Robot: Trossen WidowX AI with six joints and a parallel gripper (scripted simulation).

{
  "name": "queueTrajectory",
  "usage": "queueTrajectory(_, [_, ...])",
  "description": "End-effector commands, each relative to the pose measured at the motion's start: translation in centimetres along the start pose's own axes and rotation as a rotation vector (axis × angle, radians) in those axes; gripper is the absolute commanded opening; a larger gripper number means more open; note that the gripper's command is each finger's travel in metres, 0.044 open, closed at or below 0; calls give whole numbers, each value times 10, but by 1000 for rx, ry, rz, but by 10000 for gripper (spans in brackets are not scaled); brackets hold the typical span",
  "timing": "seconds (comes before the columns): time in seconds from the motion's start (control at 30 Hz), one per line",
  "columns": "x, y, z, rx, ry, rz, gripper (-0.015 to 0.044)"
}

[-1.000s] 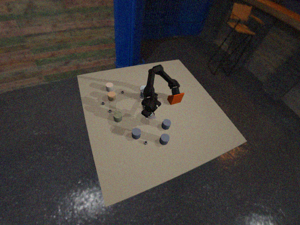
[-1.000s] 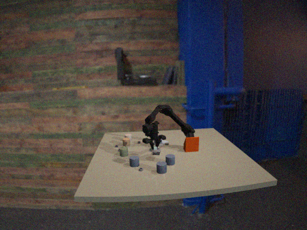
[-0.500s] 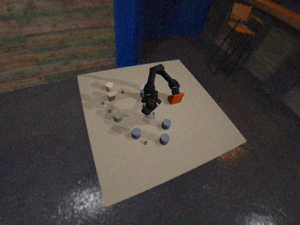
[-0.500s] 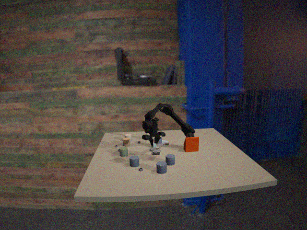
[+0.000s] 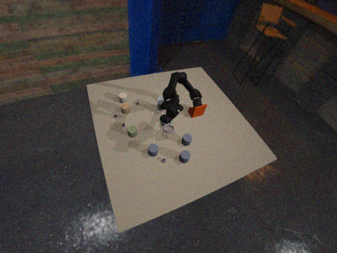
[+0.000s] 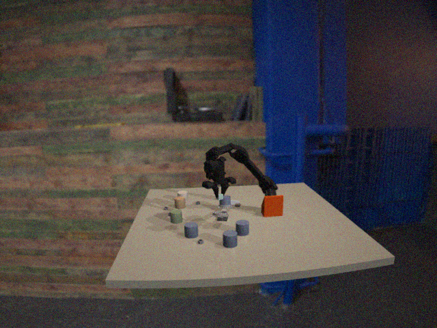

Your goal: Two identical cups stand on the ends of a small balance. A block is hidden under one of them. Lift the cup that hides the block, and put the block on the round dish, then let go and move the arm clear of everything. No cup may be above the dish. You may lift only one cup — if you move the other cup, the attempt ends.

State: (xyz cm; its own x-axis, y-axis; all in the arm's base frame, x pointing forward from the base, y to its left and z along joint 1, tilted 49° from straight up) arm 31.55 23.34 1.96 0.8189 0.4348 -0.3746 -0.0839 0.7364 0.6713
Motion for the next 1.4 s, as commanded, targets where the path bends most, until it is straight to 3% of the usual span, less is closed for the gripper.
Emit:
queueTrajectory(0.0, [-1, 4, 4, 8, -5, 0, 0])
queueTrajectory(0.63, [-41, -13, 111, 64, 11, 35, 0])
queueTrajectory(1.37, [-125, -46, 204, 68, 11, 58, 0])
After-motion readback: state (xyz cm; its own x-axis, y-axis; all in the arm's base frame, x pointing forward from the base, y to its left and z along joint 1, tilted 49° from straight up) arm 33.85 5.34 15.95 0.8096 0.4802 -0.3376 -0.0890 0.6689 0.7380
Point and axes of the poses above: the point midway between the two fingers, 35 mm back from their tips, its own y axis back along the fingers, its own x axis across the jaws, z = x × y, the point moved 5 cm from there along y, back along the fingers, and after that the axes turned 5 degrees about y, right-handed, at the moved point
